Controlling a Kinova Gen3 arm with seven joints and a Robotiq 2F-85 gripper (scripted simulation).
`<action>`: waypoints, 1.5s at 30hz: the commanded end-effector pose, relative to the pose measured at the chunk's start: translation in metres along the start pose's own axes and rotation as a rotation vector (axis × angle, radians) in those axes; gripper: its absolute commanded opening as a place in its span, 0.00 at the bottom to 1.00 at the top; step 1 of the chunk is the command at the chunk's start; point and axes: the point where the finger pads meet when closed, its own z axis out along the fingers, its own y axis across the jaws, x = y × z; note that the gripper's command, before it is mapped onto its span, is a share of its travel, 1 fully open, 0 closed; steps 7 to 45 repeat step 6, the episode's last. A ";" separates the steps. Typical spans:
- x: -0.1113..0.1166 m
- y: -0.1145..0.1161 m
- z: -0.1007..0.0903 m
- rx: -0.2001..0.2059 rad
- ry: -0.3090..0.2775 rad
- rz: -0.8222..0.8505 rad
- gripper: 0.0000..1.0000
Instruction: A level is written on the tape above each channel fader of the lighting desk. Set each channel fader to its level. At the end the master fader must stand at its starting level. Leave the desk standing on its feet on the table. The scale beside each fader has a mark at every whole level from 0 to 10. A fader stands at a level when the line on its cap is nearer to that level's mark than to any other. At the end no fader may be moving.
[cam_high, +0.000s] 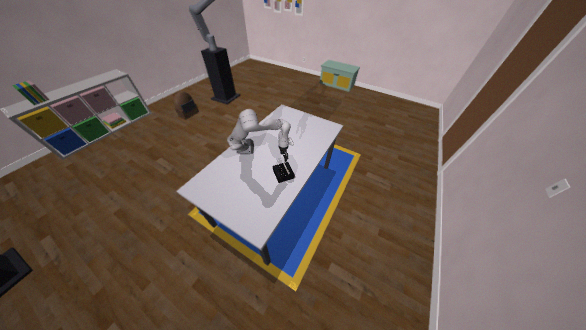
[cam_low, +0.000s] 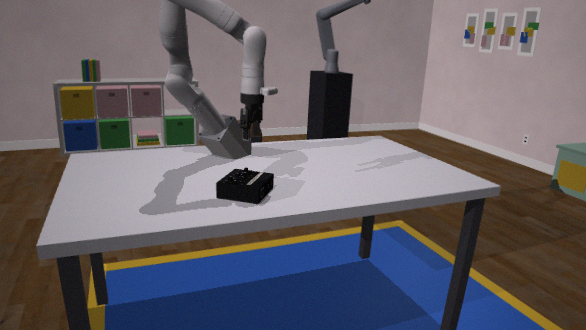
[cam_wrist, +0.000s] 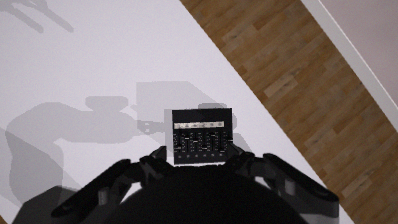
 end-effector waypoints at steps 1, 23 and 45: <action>0.001 -0.002 -0.003 0.005 0.002 -0.006 1.00; 0.001 -0.002 -0.003 0.005 0.002 -0.006 1.00; 0.001 -0.002 -0.003 0.005 0.002 -0.006 1.00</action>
